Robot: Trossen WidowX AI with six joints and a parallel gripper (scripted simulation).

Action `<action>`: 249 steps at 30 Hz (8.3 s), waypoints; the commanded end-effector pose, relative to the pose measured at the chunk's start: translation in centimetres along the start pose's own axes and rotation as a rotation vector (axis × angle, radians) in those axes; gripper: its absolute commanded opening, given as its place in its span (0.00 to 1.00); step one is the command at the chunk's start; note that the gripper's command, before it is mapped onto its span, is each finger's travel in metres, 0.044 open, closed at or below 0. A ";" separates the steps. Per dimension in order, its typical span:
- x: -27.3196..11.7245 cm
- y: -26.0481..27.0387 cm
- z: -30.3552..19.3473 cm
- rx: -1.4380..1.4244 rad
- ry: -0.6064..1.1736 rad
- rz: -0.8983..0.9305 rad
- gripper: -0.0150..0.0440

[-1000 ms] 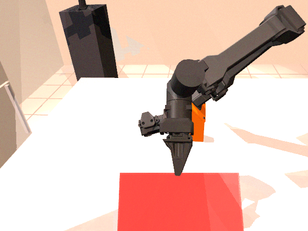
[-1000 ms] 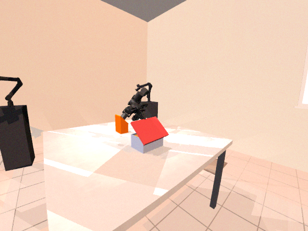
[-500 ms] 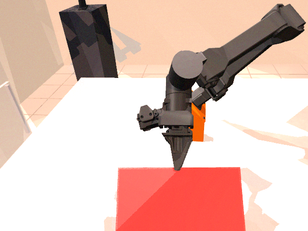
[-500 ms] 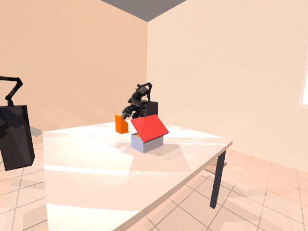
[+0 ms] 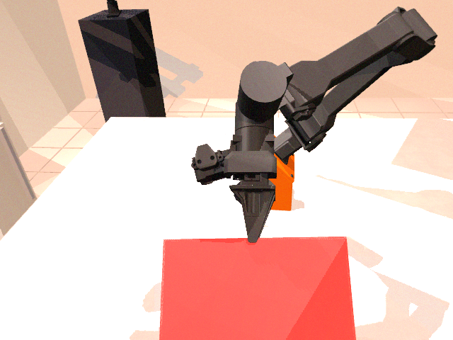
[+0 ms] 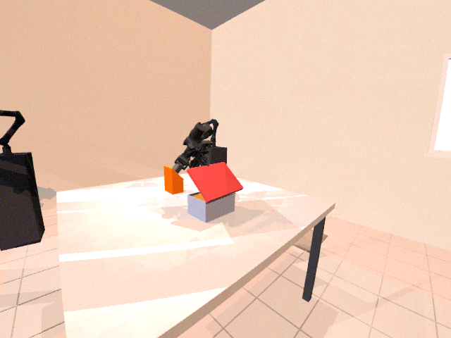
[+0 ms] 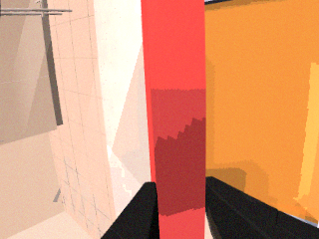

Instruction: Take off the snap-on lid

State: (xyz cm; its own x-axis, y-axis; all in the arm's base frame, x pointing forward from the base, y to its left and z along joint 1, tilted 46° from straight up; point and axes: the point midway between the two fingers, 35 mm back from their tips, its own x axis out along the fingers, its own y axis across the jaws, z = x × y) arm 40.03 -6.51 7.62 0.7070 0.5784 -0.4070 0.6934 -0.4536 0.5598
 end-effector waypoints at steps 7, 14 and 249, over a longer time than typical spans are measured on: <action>-0.3 0.4 -0.5 -0.019 0.002 0.011 0.25; -0.4 0.1 -1.9 -0.018 0.002 0.011 0.25; 0.7 -7.4 -32.5 -0.007 0.014 0.013 0.25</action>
State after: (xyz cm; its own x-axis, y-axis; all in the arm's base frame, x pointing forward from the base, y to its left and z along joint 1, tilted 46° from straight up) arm 30.80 19.24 27.06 0.7090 0.5900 -0.3863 0.6857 -0.4486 0.5732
